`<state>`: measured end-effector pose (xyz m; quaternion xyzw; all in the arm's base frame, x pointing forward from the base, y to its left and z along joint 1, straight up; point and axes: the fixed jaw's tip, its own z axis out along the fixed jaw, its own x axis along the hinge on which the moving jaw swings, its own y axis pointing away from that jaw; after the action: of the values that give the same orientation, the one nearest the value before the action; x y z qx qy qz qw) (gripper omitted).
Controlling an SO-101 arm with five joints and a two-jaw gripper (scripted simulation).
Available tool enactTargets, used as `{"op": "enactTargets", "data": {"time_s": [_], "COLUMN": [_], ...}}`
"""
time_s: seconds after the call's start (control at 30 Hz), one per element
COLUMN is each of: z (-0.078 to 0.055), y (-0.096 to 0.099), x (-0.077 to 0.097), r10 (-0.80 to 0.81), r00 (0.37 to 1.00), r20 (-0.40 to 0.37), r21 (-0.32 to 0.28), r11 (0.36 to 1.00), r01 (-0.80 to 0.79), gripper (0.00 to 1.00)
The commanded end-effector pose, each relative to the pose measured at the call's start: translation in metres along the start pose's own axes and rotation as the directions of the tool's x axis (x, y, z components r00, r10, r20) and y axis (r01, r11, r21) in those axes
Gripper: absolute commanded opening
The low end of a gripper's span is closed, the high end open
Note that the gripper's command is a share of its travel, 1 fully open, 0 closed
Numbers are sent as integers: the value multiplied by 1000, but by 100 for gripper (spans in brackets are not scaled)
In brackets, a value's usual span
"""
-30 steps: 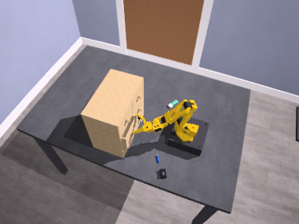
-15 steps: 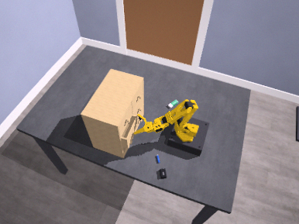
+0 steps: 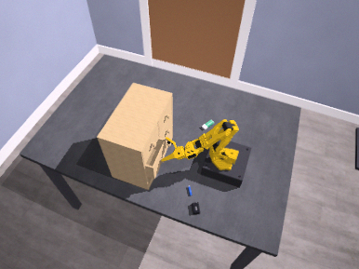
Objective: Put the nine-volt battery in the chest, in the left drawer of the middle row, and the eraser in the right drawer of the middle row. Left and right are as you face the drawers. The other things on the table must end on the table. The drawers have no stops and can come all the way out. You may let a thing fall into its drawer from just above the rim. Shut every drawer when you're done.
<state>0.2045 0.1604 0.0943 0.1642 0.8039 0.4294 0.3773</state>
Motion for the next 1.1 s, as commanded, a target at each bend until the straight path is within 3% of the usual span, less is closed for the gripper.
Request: {"op": "enactTargets", "data": {"time_s": [0.0,1.07], "z": [-3,-10], "y": [5,5], "x": [9,15], "r10": [-10,-19], "r00": [999,999], "r20": [-32,-51], "r21": [-20,-30], "r11": [1000,999], "r01": [10,17], "gripper": [0,0]}}
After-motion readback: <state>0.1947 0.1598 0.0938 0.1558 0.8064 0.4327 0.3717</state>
